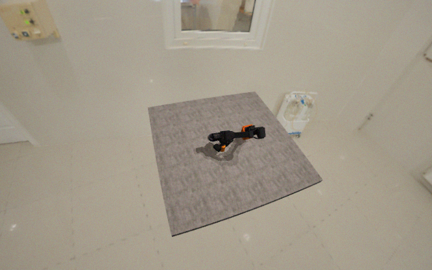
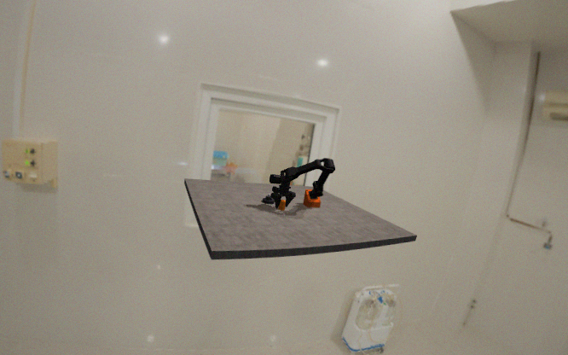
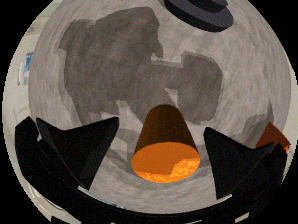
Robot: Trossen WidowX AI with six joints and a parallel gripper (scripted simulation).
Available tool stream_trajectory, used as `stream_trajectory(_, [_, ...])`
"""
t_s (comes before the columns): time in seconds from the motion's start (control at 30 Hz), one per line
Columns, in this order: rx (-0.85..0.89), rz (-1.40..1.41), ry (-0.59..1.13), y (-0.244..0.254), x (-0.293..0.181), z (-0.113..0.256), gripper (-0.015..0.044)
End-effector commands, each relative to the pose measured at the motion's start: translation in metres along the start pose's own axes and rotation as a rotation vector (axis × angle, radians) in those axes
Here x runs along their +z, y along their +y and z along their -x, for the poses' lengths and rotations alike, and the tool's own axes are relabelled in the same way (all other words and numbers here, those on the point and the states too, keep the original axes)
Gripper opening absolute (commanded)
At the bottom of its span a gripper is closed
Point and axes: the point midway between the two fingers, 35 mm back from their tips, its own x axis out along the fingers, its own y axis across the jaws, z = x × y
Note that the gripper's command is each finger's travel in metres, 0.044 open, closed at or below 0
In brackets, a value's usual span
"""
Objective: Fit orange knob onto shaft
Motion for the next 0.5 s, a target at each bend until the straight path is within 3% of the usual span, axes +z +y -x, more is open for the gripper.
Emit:
stream_trajectory(0.0, [-0.001,-0.006,0.005,-0.0013,-0.0010,-0.0036,0.0414])
stream_trajectory(0.3, [-0.001,-0.006,0.005,-0.0013,-0.0010,-0.0036,0.0177])
stream_trajectory(0.47, [-0.001,-0.006,0.005,-0.0013,-0.0010,-0.0036,0.0144])
